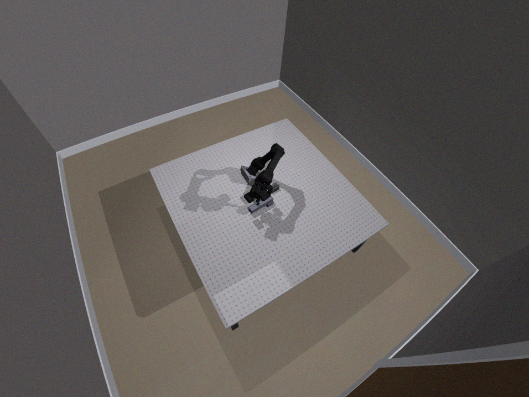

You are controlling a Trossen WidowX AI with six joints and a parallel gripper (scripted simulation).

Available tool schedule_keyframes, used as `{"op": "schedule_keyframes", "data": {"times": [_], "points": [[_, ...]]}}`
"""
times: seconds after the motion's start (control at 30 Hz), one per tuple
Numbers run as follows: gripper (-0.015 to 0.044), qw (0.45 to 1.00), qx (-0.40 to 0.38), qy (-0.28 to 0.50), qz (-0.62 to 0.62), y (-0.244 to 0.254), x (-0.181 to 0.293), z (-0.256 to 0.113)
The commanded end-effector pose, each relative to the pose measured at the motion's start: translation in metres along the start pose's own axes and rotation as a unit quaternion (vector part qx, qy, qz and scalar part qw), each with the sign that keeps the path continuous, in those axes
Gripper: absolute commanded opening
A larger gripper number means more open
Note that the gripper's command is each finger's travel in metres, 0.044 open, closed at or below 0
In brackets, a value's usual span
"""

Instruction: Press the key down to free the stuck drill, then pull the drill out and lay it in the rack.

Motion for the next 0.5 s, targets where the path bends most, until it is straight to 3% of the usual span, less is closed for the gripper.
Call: {"op": "schedule_keyframes", "data": {"times": [0.0, 0.47], "points": [[0.0, 1.0, -0.004, 0.0, 0.001, 0.0009, 0.0003, 0.0032], [0.0, 1.0, -0.004, 0.0, 0.001, -0.0008, -0.0004, 0.0086]]}}
Point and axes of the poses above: the point midway between the two fingers, 35 mm back from their tips, its own z axis out along the fingers, its own y axis across the jaws, x = y × z, the point moved 6 cm from there along -z, back along the fingers, and after that the axes turned 15 degrees about z, right-handed, at the moved point
